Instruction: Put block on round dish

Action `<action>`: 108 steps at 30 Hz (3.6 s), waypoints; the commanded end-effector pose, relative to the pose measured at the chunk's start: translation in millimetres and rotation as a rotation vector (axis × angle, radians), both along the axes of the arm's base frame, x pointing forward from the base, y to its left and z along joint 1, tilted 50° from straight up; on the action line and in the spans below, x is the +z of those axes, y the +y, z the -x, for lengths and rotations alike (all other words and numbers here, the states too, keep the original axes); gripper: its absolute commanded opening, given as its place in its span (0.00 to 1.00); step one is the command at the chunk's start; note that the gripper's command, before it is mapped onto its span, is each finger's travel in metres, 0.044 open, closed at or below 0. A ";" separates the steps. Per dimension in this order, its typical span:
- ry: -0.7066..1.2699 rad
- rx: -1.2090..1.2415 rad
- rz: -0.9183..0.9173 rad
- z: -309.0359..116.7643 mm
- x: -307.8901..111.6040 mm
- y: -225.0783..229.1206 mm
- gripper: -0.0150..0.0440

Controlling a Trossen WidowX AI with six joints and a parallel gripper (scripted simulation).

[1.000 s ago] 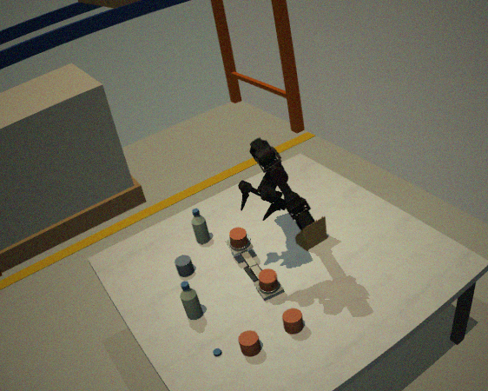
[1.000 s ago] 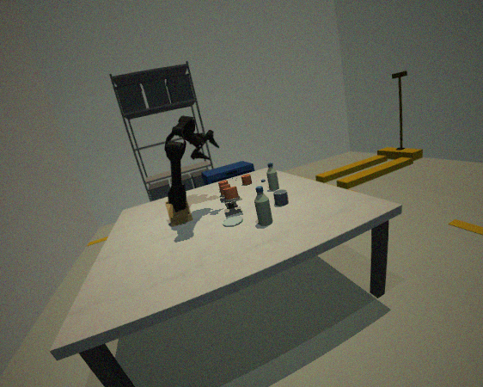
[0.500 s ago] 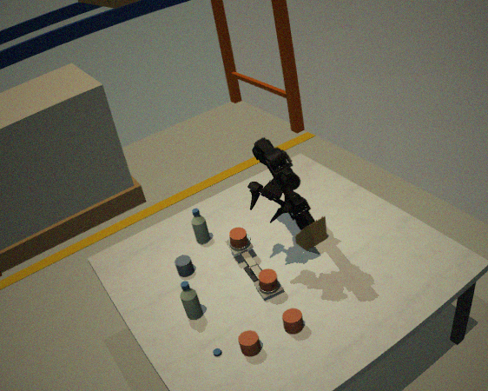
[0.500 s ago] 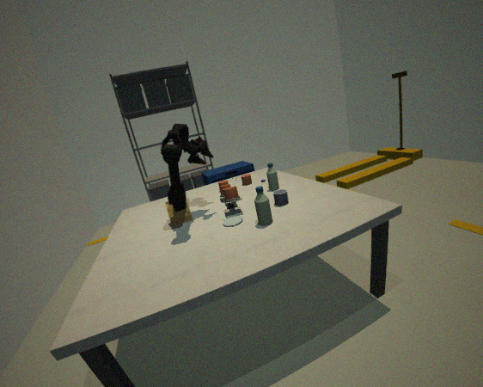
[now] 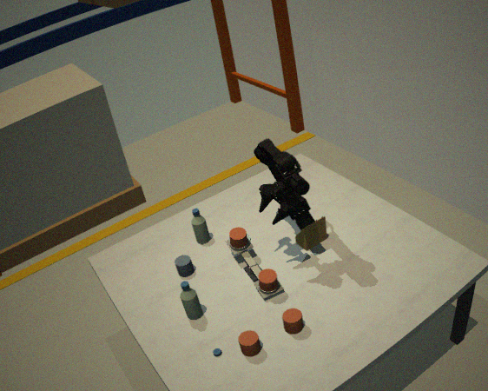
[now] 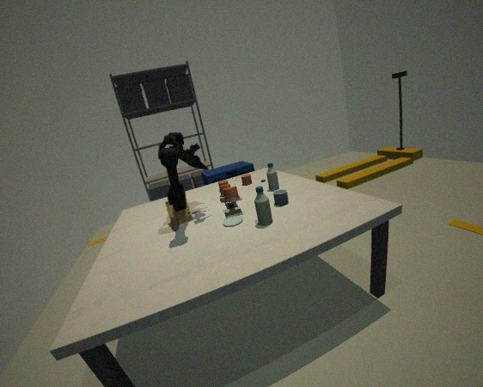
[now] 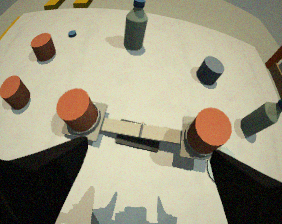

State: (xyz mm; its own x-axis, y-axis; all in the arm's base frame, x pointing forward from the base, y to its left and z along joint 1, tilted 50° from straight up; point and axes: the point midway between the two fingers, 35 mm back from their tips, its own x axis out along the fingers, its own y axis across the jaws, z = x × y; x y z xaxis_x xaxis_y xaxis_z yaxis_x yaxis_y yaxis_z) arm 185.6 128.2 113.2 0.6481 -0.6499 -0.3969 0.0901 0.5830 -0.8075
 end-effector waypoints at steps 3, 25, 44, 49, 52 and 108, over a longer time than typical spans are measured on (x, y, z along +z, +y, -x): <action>-0.085 -0.047 -0.079 8.7 -2.3 -10.6 1.00; 0.400 -0.043 0.194 -28.0 -37.4 0.9 1.00; 0.968 0.072 0.337 -81.3 -93.7 -4.9 1.00; 1.119 0.131 0.353 -95.6 -110.3 -9.0 1.00; 1.209 0.174 0.359 -104.0 -120.4 -11.8 1.00; 1.507 0.362 0.355 -128.7 -198.4 -71.0 1.00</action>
